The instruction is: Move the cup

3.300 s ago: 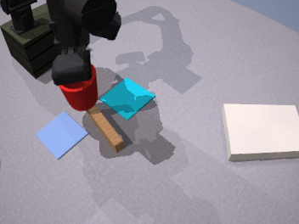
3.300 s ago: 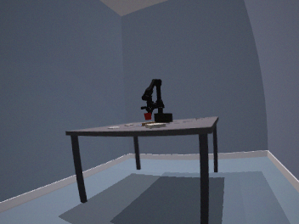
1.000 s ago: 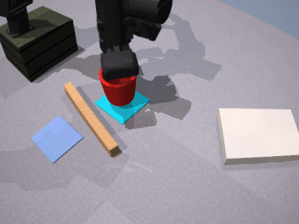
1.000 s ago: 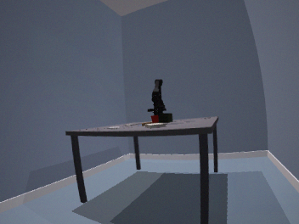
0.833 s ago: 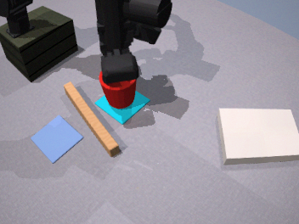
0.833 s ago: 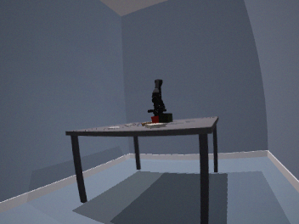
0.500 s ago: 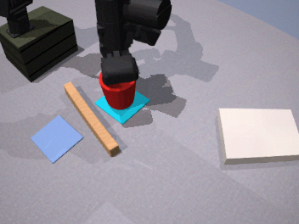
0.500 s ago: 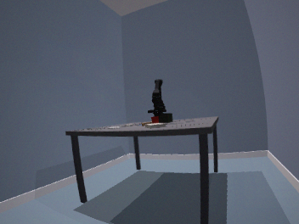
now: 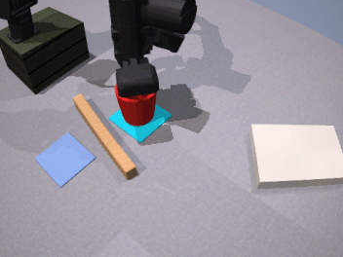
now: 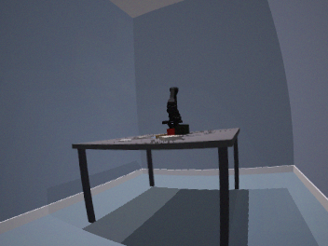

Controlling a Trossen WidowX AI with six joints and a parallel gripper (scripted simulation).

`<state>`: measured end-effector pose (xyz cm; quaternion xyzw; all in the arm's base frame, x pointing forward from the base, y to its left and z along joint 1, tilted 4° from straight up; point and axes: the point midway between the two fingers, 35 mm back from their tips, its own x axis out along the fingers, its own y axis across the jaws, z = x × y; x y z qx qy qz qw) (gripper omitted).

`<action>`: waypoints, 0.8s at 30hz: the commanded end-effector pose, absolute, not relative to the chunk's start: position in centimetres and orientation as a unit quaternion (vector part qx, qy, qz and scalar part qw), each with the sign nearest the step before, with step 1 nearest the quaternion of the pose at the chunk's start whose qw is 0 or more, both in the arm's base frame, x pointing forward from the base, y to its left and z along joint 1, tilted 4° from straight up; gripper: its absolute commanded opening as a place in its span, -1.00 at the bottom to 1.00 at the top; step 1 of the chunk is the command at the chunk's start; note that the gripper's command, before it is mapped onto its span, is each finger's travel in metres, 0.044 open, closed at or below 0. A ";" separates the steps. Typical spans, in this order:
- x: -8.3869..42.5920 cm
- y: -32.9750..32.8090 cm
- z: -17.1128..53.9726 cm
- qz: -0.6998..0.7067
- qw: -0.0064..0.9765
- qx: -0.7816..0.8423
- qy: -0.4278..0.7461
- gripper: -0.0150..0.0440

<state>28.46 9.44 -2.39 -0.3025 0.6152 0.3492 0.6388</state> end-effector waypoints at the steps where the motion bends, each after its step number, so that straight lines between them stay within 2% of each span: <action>1: 28.5 9.4 -2.4 0.349 0.639 -0.303 0.615 -0.06; 24: 28.5 9.2 1.0 0.350 0.638 -0.301 0.617 -0.06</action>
